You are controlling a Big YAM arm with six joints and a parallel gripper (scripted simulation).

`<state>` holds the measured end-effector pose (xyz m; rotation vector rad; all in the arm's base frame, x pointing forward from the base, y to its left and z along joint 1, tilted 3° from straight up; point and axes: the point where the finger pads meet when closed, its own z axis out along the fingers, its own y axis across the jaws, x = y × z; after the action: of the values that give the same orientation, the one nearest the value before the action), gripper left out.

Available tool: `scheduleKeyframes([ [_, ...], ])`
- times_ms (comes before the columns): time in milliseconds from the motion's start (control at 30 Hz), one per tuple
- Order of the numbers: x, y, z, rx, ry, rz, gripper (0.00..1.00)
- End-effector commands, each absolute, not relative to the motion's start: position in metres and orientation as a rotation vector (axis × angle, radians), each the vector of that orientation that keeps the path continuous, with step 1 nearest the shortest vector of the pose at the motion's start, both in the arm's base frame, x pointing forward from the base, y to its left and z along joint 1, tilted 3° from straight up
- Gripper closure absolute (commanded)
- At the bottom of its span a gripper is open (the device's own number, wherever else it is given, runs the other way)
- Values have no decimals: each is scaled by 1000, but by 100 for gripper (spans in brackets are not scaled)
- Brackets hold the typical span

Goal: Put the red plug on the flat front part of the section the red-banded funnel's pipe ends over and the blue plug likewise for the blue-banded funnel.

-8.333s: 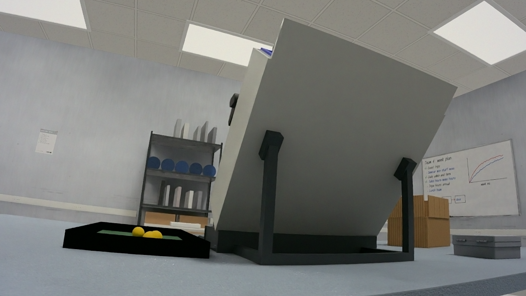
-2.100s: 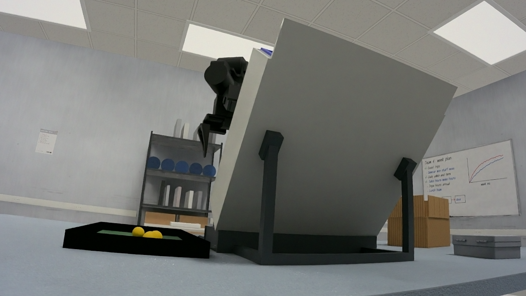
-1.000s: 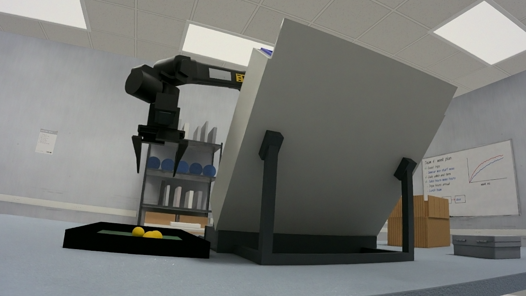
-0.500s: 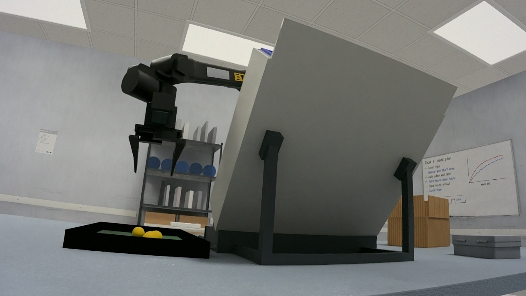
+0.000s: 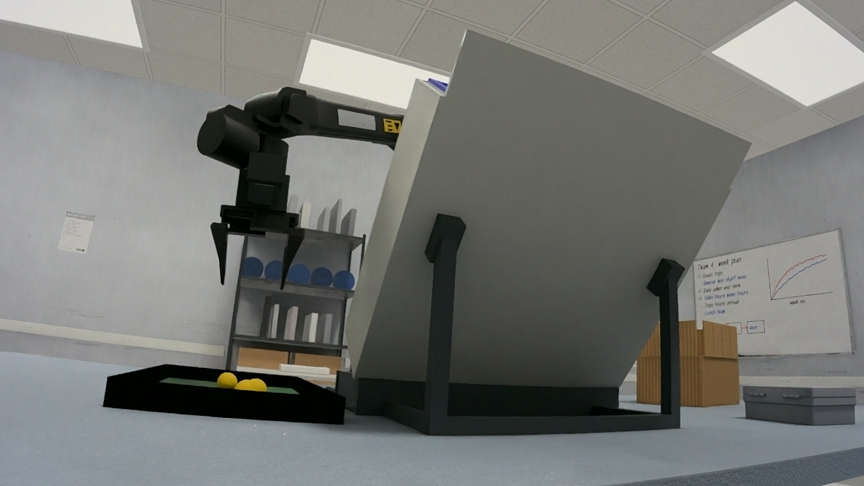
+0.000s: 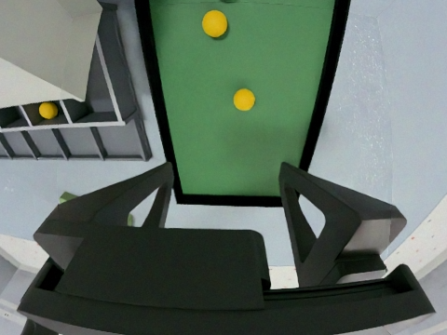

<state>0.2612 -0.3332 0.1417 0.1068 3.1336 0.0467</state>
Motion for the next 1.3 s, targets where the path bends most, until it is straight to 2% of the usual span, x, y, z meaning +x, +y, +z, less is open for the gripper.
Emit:
scheduleKeyframes([
  [0,272,-352,158,103,3109,1,20],
  [1267,271,-352,159,97,3109,-1,20],
])
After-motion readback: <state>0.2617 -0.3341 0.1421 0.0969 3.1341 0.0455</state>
